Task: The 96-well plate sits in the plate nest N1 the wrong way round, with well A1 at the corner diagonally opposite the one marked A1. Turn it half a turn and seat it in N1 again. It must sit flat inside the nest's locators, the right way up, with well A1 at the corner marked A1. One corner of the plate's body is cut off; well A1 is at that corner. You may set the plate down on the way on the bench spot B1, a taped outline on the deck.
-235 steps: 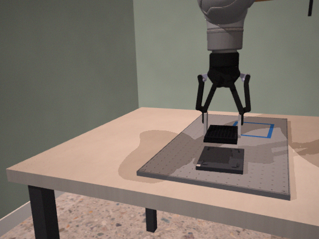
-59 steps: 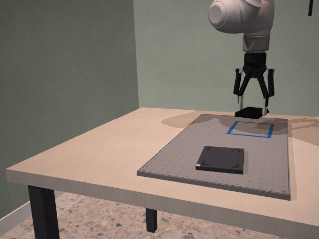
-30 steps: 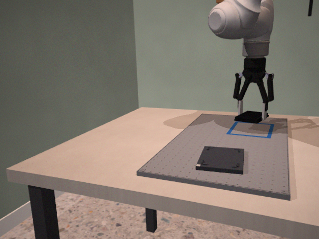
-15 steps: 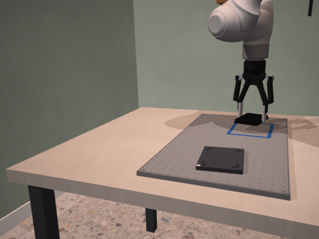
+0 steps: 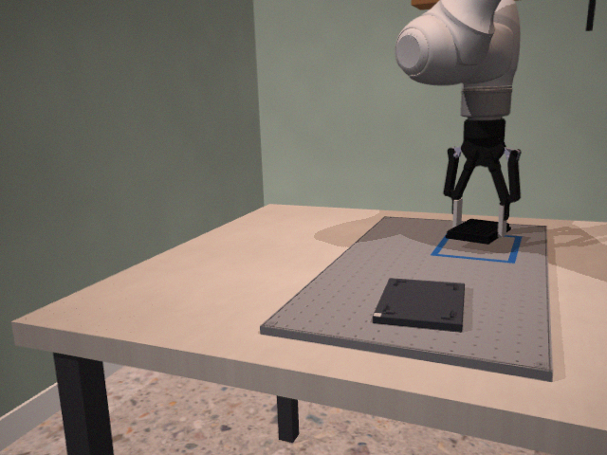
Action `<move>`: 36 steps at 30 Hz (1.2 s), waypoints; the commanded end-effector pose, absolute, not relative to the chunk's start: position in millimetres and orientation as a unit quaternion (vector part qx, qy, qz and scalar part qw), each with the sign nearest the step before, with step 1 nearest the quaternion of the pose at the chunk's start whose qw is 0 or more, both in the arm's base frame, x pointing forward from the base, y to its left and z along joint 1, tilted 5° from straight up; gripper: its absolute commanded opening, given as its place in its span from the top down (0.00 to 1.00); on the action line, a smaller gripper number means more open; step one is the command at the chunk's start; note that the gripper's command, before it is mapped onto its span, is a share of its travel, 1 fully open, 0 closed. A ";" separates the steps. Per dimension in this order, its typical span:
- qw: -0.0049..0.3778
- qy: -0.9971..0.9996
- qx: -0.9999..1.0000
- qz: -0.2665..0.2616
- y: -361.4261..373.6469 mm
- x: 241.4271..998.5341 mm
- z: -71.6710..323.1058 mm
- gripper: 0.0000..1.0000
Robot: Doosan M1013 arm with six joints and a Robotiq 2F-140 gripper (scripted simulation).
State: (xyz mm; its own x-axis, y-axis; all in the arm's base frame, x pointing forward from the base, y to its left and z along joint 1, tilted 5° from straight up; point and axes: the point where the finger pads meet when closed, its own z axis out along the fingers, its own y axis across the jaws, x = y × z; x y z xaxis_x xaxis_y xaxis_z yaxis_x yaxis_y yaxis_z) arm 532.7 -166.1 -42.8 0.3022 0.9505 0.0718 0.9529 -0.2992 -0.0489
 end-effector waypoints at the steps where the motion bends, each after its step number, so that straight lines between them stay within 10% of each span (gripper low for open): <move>1: 0.041 -0.591 -0.806 -0.015 -165.9 532.7 -44.9 1.00; 36: 0.041 -0.591 -0.806 -0.015 -164.2 532.2 -65.5 1.00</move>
State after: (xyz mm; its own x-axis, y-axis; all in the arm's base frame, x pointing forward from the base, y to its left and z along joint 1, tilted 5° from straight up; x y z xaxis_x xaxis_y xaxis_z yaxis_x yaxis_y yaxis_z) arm 532.2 -164.4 -64.1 0.3022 0.9505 0.0718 0.9529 -0.2992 -0.0489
